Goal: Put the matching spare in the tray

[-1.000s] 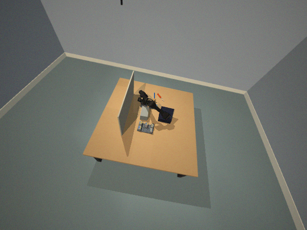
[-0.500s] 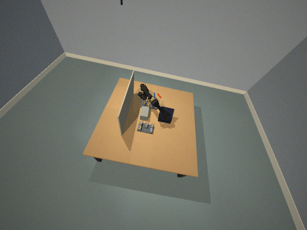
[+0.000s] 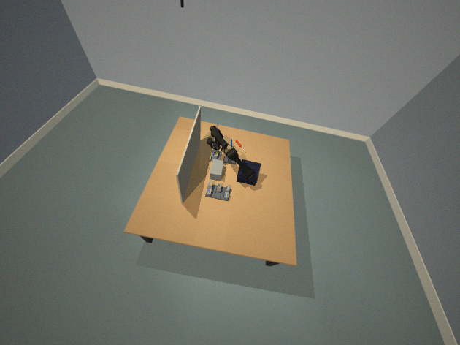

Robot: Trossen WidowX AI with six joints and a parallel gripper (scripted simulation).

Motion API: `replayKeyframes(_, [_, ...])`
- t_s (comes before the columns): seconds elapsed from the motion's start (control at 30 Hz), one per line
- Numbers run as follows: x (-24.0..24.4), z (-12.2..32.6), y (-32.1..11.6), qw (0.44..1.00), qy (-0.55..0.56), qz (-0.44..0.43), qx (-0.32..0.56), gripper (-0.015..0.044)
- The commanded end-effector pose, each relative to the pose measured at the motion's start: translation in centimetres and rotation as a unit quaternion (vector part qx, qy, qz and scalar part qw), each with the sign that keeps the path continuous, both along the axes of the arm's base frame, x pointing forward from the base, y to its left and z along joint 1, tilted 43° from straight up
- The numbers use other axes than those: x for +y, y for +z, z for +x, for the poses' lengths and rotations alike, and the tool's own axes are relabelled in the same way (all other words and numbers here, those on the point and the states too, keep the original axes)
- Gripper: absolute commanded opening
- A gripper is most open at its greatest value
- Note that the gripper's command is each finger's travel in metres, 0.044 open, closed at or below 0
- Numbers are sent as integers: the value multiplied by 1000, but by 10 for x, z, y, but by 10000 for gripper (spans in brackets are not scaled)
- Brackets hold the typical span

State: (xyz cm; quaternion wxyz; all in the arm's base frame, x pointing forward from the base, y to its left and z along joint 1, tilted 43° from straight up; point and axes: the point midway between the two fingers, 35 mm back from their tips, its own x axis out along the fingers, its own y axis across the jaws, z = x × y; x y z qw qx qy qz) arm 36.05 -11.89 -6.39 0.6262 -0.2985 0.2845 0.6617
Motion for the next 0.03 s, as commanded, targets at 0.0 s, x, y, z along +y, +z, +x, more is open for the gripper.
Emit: replayKeyframes(0.0, [0, 0, -1, 1000, -1, 1, 2, 440])
